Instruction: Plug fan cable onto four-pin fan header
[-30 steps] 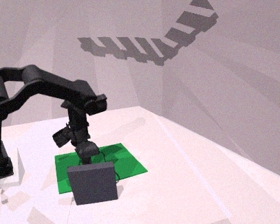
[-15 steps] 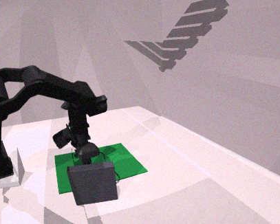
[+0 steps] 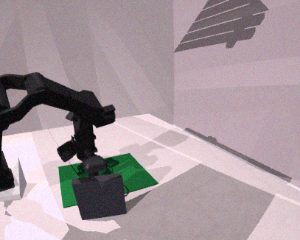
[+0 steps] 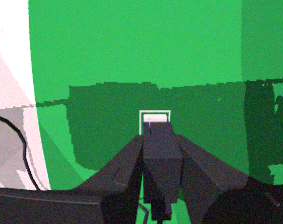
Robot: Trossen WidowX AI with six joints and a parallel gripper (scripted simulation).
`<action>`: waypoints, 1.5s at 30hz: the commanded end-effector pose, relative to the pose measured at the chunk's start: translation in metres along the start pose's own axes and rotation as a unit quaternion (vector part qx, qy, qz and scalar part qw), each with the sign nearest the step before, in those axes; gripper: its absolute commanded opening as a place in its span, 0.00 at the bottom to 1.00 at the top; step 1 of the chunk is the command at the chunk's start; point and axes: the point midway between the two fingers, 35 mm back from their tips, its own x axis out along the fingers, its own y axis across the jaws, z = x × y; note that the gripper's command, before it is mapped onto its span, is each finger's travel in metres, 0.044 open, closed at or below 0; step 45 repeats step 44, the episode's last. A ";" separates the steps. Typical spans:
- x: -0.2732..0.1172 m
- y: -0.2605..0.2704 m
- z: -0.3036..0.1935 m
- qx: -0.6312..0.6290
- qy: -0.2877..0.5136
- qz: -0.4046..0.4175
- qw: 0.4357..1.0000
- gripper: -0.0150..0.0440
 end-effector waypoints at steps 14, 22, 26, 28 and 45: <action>0.005 0.000 0.000 -0.001 0.001 0.001 1.000 0.48; 0.003 0.000 0.000 -0.001 0.001 0.001 1.000 0.69; -0.041 -0.001 -0.001 -0.002 0.000 0.001 1.000 0.69; -0.050 -0.001 0.000 -0.002 0.000 0.002 1.000 0.69; -0.050 -0.059 0.106 -0.004 -0.002 0.000 1.000 0.69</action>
